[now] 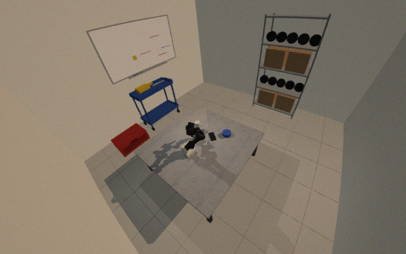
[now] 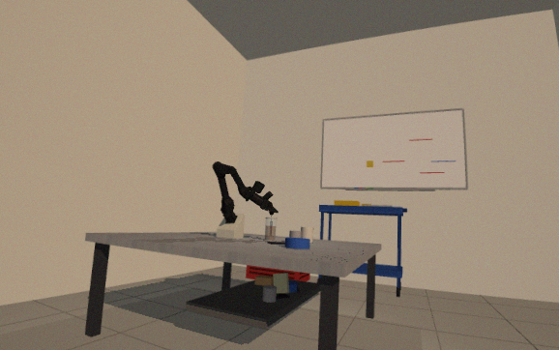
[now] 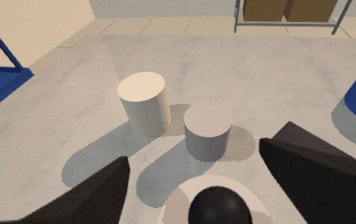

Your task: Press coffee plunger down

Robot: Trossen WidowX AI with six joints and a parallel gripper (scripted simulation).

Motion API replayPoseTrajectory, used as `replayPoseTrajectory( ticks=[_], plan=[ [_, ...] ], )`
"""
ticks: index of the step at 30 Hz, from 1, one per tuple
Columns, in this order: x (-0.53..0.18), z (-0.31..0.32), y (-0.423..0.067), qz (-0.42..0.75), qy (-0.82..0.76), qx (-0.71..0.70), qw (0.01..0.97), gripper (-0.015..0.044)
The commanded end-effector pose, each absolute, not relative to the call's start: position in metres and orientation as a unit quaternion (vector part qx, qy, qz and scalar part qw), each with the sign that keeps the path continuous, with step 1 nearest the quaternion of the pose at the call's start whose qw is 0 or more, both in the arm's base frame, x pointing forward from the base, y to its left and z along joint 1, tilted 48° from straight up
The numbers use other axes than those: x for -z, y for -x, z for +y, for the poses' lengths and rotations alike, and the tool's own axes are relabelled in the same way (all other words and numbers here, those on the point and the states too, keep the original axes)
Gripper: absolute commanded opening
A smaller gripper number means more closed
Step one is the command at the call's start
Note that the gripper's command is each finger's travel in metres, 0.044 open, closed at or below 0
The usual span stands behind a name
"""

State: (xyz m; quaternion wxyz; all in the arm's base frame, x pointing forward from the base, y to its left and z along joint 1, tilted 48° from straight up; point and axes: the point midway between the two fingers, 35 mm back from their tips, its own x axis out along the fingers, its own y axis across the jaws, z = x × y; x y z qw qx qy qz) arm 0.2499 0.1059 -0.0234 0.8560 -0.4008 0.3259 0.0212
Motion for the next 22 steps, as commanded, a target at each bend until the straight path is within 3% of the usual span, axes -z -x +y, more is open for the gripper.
replayPoseTrajectory(
  ticks=[1,12,22],
  plan=[
    [0.023,0.108,-0.250,0.327,0.399,-0.023,0.856,0.0440],
    [-0.041,0.154,-0.231,0.335,0.405,-0.027,0.850,0.0440],
    [-0.042,0.154,-0.231,0.335,0.405,-0.027,0.850,0.0440]
  ],
)
